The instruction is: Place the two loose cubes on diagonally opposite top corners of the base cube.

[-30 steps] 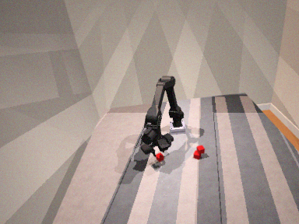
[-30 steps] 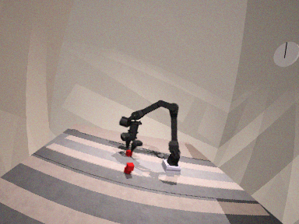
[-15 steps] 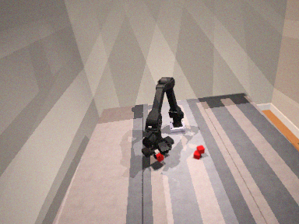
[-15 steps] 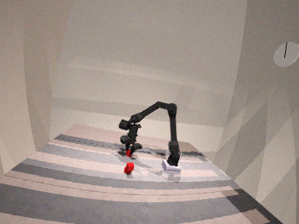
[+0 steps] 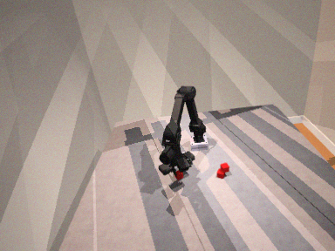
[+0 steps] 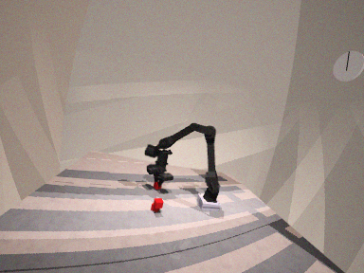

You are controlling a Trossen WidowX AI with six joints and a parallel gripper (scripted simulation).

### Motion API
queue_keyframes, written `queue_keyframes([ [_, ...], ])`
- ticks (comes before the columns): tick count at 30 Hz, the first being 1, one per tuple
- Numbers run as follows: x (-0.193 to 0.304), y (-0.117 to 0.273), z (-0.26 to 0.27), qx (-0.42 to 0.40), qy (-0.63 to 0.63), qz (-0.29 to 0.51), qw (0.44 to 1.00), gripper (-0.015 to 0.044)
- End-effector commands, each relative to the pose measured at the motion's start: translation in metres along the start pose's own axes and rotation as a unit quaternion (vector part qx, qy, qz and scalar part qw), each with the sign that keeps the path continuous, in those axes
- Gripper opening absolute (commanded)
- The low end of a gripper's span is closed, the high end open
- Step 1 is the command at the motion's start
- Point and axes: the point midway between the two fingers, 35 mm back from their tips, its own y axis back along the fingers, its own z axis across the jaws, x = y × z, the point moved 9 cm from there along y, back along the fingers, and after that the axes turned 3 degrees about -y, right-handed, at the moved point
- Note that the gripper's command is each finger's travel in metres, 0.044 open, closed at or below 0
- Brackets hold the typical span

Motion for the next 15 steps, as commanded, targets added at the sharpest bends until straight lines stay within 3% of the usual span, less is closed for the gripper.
queue_keyframes([
  [1, -0.002, 0.014, -0.003, 0.005, 0.003, -0.001, 1.0, 0.0105],
  [15, -0.002, 0.058, -0.004, 0.005, 0.003, -0.002, 1.0, 0.0105],
])
